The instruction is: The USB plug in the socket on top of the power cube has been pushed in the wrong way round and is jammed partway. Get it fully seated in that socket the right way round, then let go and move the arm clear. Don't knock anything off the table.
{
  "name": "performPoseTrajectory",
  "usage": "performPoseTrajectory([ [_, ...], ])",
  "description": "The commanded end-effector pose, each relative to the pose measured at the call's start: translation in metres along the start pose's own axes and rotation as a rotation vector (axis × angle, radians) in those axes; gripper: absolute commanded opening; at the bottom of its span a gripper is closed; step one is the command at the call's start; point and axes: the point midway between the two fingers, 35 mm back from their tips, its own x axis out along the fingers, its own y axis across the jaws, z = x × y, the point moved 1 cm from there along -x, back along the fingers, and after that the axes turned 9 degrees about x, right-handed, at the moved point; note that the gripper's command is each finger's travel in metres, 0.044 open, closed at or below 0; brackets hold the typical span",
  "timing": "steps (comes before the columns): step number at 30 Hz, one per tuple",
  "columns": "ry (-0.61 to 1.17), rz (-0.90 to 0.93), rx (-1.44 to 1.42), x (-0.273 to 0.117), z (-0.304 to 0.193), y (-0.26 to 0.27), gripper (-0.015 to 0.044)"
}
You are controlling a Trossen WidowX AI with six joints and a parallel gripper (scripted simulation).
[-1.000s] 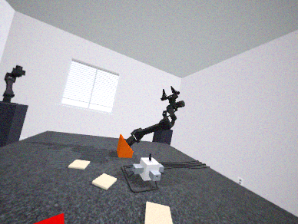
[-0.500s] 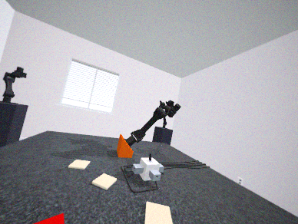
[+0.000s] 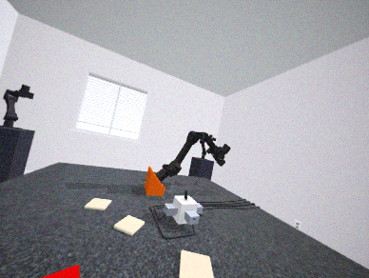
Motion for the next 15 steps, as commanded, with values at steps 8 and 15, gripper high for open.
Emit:
performPoseTrajectory([
  [8,0.010,-0.693,0.410,-0.124,-0.040,-0.149,0.0440],
  [15,-0.067,-1.156,0.703,-0.256,-0.086,-0.190,0.0440],
])
